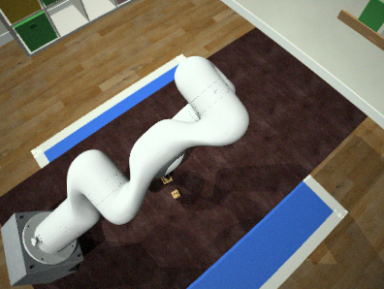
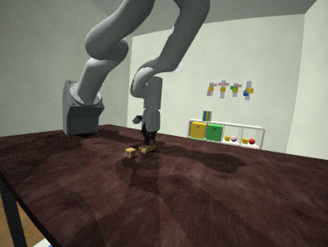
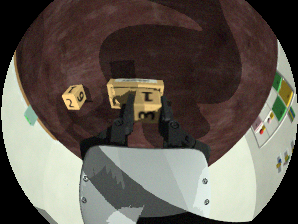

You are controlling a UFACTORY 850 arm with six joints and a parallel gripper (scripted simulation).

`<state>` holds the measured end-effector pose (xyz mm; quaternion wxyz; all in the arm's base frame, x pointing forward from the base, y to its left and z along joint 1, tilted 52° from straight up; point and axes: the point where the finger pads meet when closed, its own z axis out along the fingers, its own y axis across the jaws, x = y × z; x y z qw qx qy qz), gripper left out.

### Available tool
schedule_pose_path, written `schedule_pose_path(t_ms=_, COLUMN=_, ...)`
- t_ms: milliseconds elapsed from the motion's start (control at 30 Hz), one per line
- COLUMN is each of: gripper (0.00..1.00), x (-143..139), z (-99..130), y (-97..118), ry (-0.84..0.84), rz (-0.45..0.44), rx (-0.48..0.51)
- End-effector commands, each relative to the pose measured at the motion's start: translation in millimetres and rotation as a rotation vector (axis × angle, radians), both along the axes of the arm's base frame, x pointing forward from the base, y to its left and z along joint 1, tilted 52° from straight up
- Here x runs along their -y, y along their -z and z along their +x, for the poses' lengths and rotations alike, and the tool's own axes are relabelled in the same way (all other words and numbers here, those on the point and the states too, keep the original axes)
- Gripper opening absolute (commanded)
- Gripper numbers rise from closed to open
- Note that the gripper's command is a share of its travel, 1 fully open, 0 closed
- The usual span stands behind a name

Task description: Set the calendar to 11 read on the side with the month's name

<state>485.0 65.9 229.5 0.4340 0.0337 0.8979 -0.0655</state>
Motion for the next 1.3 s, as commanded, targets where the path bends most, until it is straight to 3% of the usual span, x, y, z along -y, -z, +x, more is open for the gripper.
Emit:
schedule_pose_path(t_ms=0, gripper=0.29, x=0.1, z=1.2, y=0.8, ry=0.0, rz=0.0, rx=0.0)
schedule_pose_path(t_ms=1267, gripper=0.29, x=1.1, z=6.2, y=4.8, ry=0.0, rz=0.0, rx=0.0)
